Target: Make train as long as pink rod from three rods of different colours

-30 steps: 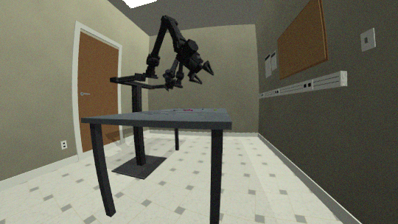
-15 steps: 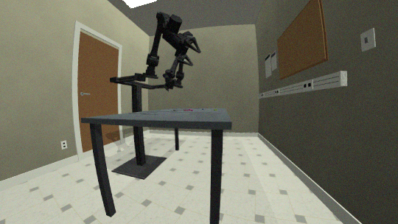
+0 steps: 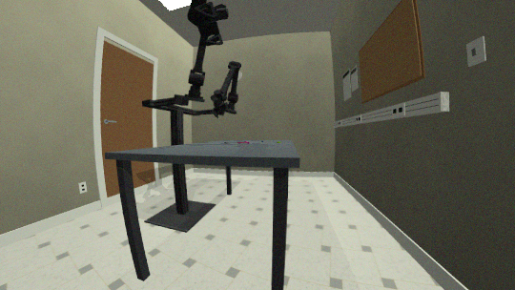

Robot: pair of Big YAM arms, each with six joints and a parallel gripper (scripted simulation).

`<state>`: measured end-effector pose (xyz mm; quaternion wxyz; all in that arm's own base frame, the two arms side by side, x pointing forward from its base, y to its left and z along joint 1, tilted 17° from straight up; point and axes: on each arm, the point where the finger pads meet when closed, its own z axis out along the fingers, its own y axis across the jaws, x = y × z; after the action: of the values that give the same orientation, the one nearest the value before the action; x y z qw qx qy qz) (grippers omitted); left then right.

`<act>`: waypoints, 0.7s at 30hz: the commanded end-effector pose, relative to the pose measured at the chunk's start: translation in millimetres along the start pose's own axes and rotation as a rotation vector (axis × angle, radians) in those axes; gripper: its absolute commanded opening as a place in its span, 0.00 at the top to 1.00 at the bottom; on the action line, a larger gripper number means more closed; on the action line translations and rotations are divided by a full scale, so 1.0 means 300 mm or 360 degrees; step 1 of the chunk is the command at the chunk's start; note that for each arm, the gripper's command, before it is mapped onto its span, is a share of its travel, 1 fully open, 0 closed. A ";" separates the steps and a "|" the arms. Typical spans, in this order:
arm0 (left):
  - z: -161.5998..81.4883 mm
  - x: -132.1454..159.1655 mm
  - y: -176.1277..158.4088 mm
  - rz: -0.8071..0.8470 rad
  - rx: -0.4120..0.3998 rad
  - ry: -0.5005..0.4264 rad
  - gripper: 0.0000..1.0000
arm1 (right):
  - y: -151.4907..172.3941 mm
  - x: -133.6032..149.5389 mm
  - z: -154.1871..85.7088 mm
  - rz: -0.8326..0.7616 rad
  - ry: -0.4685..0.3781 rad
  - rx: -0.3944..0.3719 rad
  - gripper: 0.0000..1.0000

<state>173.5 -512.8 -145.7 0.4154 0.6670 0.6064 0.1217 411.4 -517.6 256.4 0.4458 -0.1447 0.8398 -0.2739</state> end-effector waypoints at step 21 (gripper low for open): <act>0.000 -0.040 0.015 -0.0023 -0.0013 -0.0031 0.00 | -0.525 0.069 -0.967 0.0880 0.0127 0.1271 0.00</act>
<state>173.5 -512.8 -145.7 0.4154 0.6670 0.6064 0.1217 189.6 -565.4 418.3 0.4540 0.2263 0.7461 -0.4312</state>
